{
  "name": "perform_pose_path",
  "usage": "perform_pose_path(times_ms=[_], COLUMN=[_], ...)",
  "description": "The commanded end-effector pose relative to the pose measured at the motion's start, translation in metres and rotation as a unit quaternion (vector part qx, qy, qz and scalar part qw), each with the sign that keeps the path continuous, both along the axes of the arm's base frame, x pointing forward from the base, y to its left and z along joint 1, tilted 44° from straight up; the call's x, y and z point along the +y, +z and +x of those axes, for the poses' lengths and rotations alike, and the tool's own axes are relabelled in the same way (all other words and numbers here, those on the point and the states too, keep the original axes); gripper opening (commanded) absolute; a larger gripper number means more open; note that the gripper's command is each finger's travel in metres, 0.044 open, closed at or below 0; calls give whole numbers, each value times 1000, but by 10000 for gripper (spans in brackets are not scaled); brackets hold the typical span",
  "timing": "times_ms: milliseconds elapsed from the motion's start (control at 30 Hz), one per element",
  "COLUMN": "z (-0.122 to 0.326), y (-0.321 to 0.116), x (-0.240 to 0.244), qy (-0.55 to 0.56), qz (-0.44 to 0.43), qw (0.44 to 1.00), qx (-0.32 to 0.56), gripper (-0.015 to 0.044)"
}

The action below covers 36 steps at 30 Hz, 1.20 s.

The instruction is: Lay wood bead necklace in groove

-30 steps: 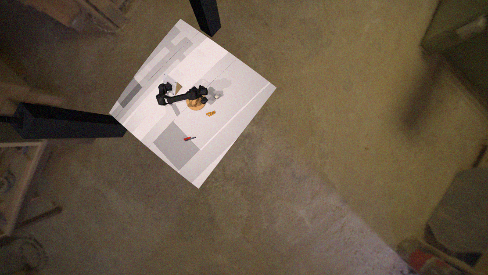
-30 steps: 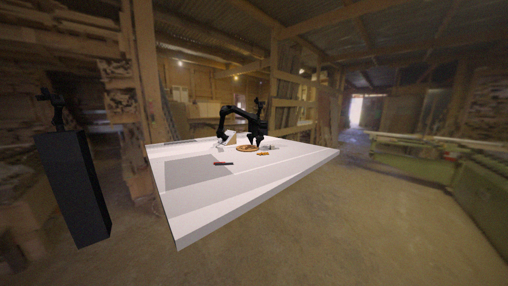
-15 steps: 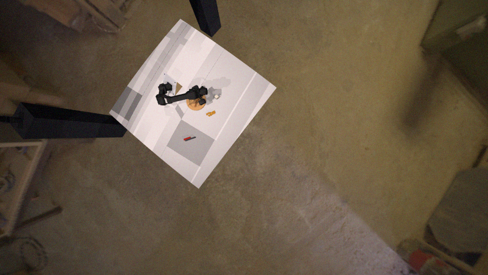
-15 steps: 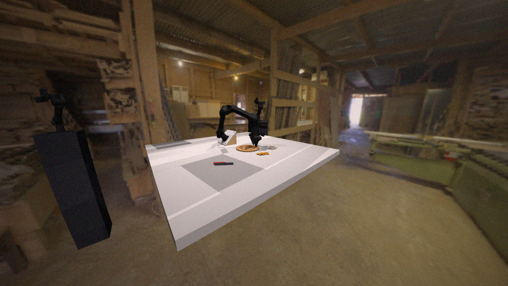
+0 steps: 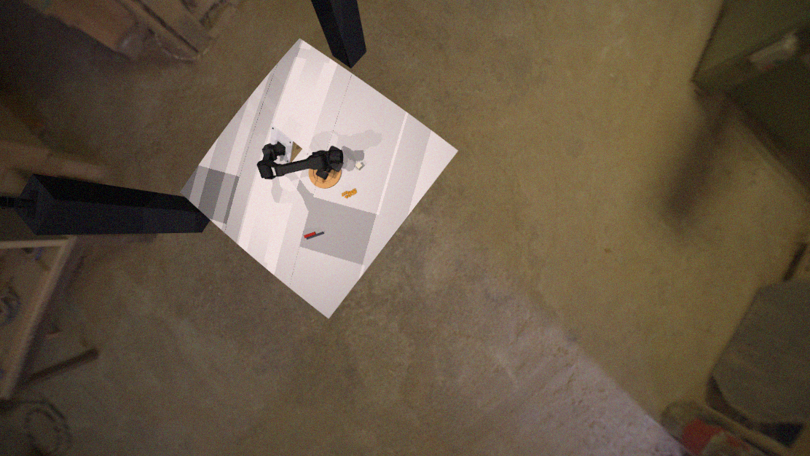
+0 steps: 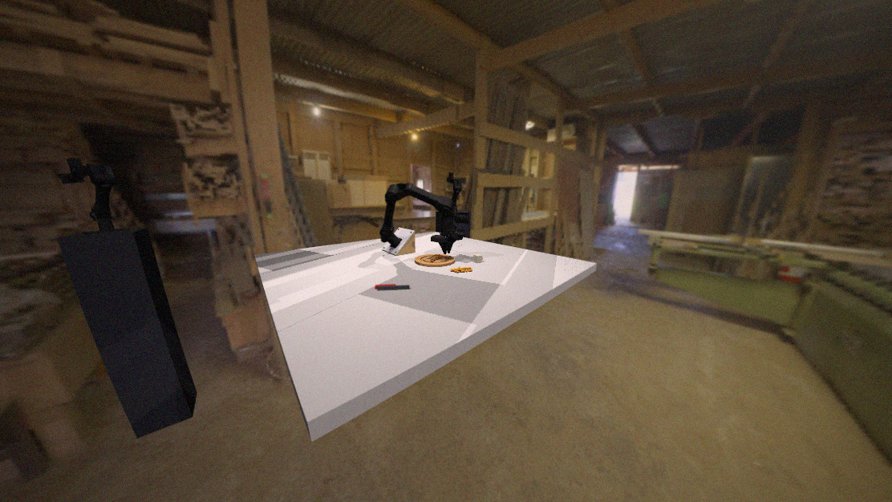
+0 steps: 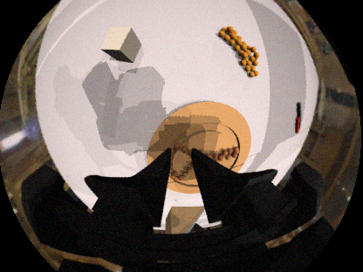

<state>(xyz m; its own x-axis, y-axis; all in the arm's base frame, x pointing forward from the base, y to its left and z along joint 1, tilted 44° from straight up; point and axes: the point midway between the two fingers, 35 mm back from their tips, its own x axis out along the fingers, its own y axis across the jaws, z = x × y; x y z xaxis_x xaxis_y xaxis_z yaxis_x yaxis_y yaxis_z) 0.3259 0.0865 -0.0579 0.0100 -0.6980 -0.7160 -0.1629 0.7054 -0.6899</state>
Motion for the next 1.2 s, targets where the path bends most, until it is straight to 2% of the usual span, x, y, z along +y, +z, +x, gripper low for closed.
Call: perform_pose_path(times_ms=[0,233,1167], z=[-3,-5,-3], y=[7,11,-1], x=[11,15,5], qy=[-287,-420,-422], qz=[9,10,13], qw=[918,813,810], qx=[-274,-403,-407], gripper=[120,120,120])
